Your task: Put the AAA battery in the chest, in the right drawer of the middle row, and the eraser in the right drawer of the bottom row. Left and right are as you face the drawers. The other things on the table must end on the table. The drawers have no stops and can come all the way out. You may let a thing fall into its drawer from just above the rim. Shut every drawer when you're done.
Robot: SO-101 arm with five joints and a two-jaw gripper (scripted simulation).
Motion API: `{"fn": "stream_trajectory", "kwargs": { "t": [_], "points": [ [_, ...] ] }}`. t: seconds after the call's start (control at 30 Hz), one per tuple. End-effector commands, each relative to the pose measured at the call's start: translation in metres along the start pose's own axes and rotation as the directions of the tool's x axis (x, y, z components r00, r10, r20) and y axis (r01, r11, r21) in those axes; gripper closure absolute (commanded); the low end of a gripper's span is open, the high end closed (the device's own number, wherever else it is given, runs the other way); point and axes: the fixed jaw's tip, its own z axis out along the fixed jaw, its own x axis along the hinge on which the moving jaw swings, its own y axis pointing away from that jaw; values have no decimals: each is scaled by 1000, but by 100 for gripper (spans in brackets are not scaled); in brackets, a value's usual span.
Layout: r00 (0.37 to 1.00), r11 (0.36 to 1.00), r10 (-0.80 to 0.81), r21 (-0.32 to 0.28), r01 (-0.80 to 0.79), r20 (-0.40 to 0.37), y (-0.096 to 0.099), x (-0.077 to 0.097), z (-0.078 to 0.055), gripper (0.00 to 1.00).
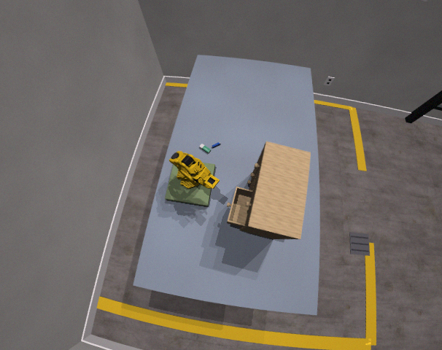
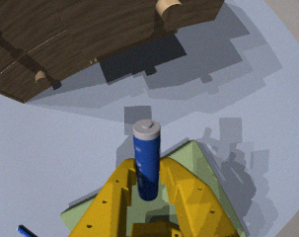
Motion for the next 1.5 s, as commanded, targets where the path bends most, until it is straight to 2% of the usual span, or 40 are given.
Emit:
{"fn": "stream_trajectory", "kwargs": {
  "t": [0.0,0.13,0.3,0.7,0.87,1.27,1.47],
  "points": [
    [995,1000,-1,1,1,100,0,-10,-14,100],
    [980,1000,-2,1,1,200,0,-20,-27,100],
    [980,1000,-2,1,1,200,0,-20,-27,100],
    [874,1000,-2,1,2,486,0,-51,-63,100],
    [874,1000,-2,1,2,486,0,-51,-63,100],
    [874,1000,-2,0,2,486,0,-80,-39,100],
    [874,1000,-2,0,2,486,0,-82,-37,100]
  ]
}}
